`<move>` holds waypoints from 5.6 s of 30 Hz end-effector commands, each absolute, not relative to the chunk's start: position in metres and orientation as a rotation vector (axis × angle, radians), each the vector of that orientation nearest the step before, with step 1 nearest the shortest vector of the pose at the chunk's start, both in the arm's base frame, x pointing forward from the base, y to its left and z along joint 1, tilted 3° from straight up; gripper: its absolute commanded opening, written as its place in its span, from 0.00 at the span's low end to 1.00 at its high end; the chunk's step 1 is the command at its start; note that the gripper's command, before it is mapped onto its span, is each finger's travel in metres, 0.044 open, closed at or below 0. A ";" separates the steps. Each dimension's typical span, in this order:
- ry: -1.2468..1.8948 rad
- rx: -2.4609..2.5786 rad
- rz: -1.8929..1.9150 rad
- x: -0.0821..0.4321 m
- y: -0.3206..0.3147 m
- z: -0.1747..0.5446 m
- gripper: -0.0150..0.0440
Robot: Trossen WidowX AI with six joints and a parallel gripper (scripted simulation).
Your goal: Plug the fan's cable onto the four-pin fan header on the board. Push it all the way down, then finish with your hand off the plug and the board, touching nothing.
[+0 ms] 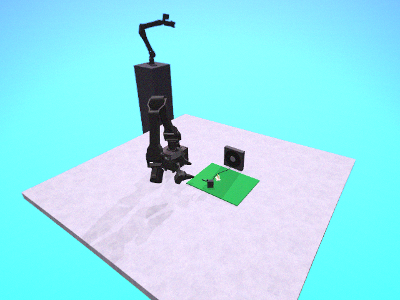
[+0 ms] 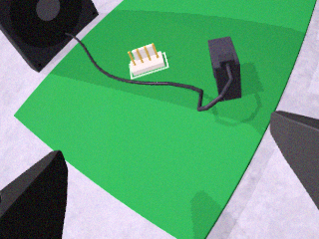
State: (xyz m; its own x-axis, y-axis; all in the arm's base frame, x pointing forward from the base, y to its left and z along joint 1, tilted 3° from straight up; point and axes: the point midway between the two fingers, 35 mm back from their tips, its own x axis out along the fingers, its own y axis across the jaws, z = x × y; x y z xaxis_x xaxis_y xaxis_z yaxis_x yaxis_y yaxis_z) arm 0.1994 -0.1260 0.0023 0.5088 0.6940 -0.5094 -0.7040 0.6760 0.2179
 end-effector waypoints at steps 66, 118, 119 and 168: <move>1.528 -0.539 0.506 0.321 -0.066 0.083 1.00; 1.524 -0.535 0.505 0.317 -0.068 -0.049 0.78; 1.524 -0.535 0.505 0.317 -0.068 -0.049 0.73; 1.575 0.146 -0.184 0.312 -0.020 -0.001 0.25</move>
